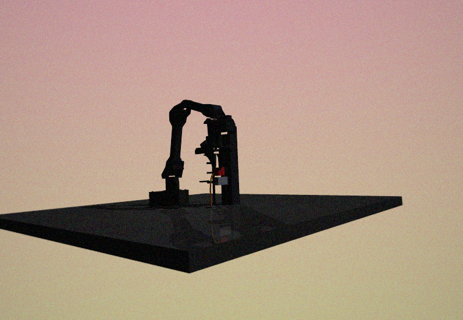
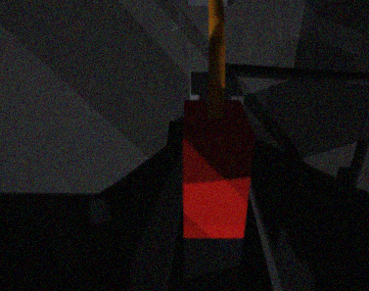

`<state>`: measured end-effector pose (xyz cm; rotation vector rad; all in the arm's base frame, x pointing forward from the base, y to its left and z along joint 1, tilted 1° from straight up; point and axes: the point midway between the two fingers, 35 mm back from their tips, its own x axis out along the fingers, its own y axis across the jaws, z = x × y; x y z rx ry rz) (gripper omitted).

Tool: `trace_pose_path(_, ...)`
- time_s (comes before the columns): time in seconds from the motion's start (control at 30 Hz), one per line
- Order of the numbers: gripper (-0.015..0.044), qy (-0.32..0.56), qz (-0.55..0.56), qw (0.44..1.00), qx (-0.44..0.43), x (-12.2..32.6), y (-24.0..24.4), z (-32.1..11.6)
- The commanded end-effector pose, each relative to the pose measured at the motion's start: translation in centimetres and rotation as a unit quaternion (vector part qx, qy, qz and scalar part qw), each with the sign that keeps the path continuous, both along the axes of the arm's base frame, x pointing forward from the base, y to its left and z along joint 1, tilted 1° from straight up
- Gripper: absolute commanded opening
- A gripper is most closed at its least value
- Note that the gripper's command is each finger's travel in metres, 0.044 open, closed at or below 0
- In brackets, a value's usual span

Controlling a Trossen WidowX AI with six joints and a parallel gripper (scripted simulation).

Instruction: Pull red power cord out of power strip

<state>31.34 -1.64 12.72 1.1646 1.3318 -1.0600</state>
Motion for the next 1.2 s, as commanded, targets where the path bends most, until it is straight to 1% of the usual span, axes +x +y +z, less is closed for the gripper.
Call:
trace_pose_path(0.0, 0.0, -0.004, -0.023, 0.999, -0.045, 0.2, -4.0, 0.2)
trace_pose_path(0.3, 0.0, -0.004, -0.023, 0.999, -0.045, 0.0, -5.4, 0.2)
trace_pose_path(0.4, 0.0079, -0.003, -0.024, 0.999, -0.044, -0.2, -4.7, 0.3)
trace_pose_path(0.73, 0.0341, -0.003, -0.024, 0.999, -0.044, -0.2, -4.7, 0.3)
trace_pose_path(0.87, 0.044, -0.003, -0.024, 0.999, -0.045, 0.2, -7.0, 0.8)
trace_pose_path(1.0, 0.044, -0.003, -0.024, 0.999, -0.047, 0.4, -10.5, 1.5)
trace_pose_path(1.17, 0.044, -0.003, -0.024, 0.999, -0.047, 0.4, -10.7, 1.5)
